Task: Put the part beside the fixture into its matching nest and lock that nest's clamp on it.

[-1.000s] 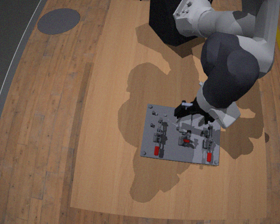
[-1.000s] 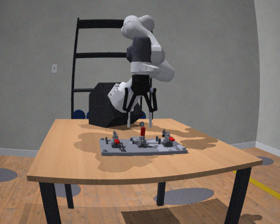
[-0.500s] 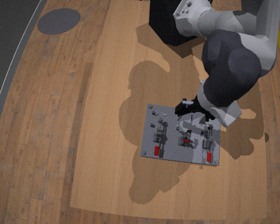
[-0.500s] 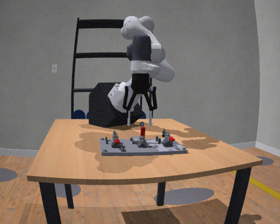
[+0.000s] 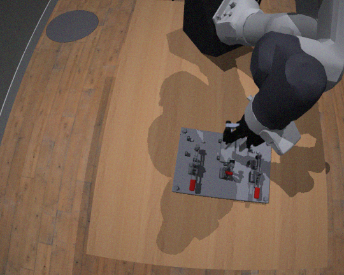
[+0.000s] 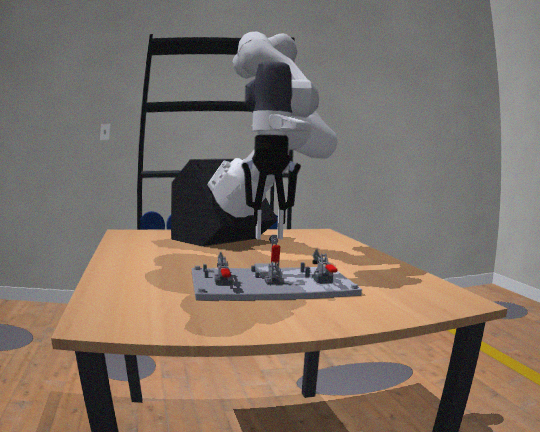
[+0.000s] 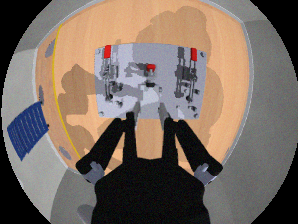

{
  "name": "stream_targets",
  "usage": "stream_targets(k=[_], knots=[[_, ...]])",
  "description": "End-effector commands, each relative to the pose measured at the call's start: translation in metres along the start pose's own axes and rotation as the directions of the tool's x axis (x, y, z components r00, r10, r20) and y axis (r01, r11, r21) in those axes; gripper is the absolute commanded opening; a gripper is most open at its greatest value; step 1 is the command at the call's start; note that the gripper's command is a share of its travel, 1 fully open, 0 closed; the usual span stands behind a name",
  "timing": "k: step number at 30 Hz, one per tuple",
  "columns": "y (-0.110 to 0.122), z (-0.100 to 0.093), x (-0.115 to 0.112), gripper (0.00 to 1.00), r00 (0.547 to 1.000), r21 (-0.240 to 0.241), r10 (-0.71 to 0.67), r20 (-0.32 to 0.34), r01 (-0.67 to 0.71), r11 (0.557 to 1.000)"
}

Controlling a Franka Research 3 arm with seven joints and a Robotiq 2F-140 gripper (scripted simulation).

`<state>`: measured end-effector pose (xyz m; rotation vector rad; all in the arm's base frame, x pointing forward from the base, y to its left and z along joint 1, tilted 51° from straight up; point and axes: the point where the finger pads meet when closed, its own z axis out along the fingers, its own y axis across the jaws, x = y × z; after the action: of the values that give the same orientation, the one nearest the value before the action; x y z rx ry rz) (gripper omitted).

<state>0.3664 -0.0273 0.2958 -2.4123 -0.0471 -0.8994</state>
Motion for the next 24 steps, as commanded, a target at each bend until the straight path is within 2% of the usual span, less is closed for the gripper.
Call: stream_targets(k=[1, 7, 11, 24], knots=[[0.001, -0.017, -0.004, 0.28, 1.000, 0.001, -0.006, 0.011, 0.006, 1.000], [0.001, -0.061, -0.003, 0.28, 1.000, 0.001, -0.006, 0.011, 0.006, 1.000], [0.001, -0.080, -0.003, 0.28, 1.000, 0.001, -0.006, 0.011, 0.006, 1.000], [0.001, -0.084, 0.002, 0.28, 1.000, 0.001, -0.006, 0.011, 0.006, 1.000]])
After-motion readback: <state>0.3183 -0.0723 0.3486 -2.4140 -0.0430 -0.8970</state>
